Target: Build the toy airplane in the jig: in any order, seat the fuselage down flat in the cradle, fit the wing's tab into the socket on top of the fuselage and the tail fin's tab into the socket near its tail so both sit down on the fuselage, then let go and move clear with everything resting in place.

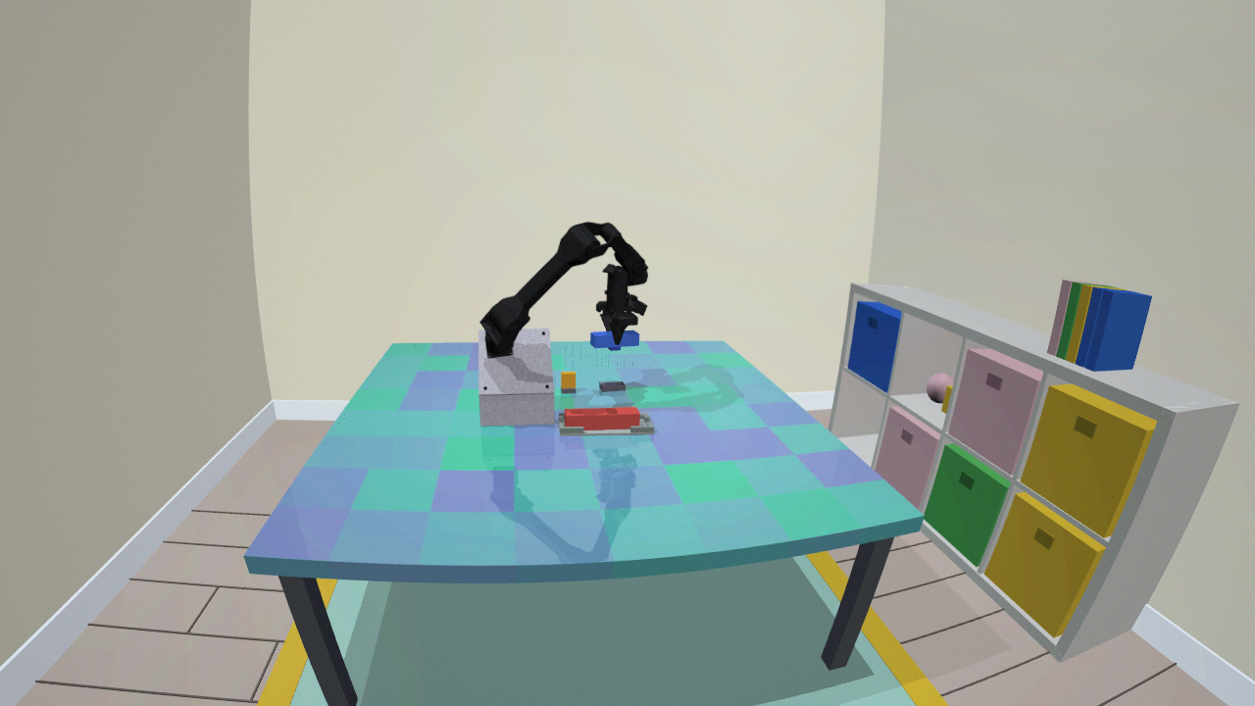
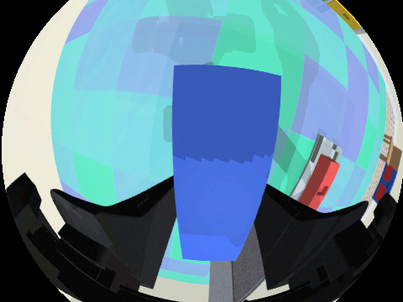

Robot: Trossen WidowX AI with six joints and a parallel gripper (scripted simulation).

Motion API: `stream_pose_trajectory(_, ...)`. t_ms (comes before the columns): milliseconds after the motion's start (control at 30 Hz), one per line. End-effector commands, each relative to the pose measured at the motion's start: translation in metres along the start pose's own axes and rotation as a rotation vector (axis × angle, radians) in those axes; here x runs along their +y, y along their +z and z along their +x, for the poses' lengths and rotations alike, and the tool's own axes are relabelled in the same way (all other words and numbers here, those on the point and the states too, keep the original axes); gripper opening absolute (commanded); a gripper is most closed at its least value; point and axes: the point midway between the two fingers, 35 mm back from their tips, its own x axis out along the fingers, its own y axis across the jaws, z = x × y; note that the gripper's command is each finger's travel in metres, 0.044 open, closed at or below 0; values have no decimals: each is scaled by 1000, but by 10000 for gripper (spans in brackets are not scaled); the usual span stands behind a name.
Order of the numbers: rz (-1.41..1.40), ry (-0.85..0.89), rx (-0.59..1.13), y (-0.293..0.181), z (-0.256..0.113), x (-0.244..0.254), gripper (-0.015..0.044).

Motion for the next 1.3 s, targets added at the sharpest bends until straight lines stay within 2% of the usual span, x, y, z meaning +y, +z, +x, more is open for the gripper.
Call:
stream_pose_trajectory(0,-59,9,-7,2,-1,-14,0)
stream_pose_trajectory(1267,-708,26,-26,-16,18,-138,0)
